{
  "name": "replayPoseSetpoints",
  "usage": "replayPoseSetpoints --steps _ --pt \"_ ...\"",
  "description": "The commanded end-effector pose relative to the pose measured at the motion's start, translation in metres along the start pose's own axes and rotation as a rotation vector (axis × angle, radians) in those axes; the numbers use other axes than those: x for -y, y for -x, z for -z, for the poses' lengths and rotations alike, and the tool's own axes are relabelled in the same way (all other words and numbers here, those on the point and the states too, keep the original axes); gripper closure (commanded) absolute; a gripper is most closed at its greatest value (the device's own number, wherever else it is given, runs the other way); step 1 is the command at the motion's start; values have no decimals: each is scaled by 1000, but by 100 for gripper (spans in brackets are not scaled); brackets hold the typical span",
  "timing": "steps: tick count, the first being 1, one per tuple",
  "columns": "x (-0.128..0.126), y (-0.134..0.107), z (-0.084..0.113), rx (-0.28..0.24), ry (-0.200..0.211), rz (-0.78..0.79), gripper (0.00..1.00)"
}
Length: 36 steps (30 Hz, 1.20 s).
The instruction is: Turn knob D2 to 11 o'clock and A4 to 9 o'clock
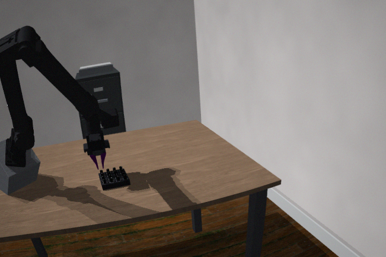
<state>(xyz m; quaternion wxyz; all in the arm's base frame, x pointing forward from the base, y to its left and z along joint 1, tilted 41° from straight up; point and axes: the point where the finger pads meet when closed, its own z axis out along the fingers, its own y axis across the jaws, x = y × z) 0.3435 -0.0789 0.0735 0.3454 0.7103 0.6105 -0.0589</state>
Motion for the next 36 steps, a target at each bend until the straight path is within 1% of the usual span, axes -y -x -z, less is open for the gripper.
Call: replayPoseSetpoints --steps 1,11,16,18,19,22,26,29,35,36 --pt "-1 -1 -1 3 8 -15 82" --pt "-1 -1 -1 4 8 -15 82" --pt "2 1 -5 8 -3 -9 82" --pt "2 1 -5 8 -3 -9 82" --pt "0 -2 -3 2 6 2 82" --pt "2 2 -8 7 -5 0 82" --pt "1 -1 -10 2 0 6 82" --pt "2 1 -14 6 -5 0 82" --pt "0 -2 -15 0 3 9 82" --pt "-2 1 -12 2 13 -2 82"
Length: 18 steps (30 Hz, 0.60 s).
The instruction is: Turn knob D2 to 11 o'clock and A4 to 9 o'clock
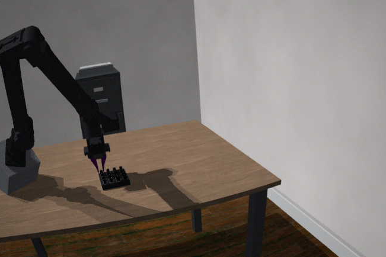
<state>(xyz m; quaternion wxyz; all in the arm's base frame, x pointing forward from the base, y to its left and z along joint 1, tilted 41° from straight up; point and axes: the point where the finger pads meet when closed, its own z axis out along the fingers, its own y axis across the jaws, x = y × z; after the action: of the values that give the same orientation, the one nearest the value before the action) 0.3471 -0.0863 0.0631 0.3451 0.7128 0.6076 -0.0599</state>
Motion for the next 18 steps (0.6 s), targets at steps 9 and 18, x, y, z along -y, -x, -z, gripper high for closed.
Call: replayPoseSetpoints --steps 9,18 --pt "-1 -1 -2 -2 9 13 82" --pt "-1 -1 -2 -2 9 12 82"
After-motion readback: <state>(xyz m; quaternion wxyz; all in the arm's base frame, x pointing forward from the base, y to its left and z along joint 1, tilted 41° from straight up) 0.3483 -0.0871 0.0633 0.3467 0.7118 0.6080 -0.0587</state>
